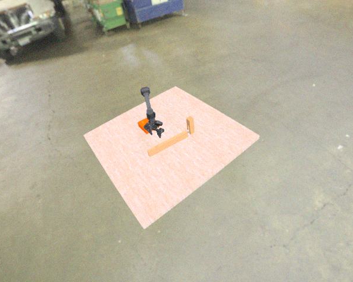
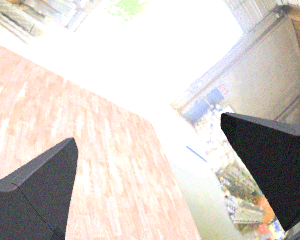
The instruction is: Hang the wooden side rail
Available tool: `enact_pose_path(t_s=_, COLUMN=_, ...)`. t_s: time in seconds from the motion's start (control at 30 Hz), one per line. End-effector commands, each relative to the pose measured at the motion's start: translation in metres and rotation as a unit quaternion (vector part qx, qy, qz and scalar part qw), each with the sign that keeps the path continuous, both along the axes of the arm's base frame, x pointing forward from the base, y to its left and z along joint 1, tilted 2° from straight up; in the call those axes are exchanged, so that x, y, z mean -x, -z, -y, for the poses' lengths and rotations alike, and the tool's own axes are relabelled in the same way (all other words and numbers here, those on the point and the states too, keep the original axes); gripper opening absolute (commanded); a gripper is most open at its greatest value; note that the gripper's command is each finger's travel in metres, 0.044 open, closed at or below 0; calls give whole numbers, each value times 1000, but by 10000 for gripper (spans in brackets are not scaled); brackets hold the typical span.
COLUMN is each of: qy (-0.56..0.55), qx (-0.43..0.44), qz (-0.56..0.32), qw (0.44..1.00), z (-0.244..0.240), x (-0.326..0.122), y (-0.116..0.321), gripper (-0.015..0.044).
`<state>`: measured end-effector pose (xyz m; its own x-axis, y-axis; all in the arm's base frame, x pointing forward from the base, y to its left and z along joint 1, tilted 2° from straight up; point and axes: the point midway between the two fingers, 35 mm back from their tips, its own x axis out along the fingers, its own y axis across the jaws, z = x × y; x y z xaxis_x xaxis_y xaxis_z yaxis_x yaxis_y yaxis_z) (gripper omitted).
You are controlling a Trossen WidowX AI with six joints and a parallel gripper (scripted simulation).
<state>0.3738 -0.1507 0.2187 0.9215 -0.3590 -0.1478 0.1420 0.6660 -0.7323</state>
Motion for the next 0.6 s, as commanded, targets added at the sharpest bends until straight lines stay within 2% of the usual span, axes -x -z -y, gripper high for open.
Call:
enact_pose_path(t_s=0.0, qy=-66, qx=-51, qz=12, qw=996, z=-50, x=-2, y=20, gripper=440)
enact_pose_path(t_s=0.27, qy=-188, qx=-154, qz=9, qw=970, z=-144, x=14, y=60, gripper=440)
enact_pose_path(t_s=0.57, qy=-313, qx=-267, qz=-28, qw=911, z=-234, x=65, y=99, gripper=440)
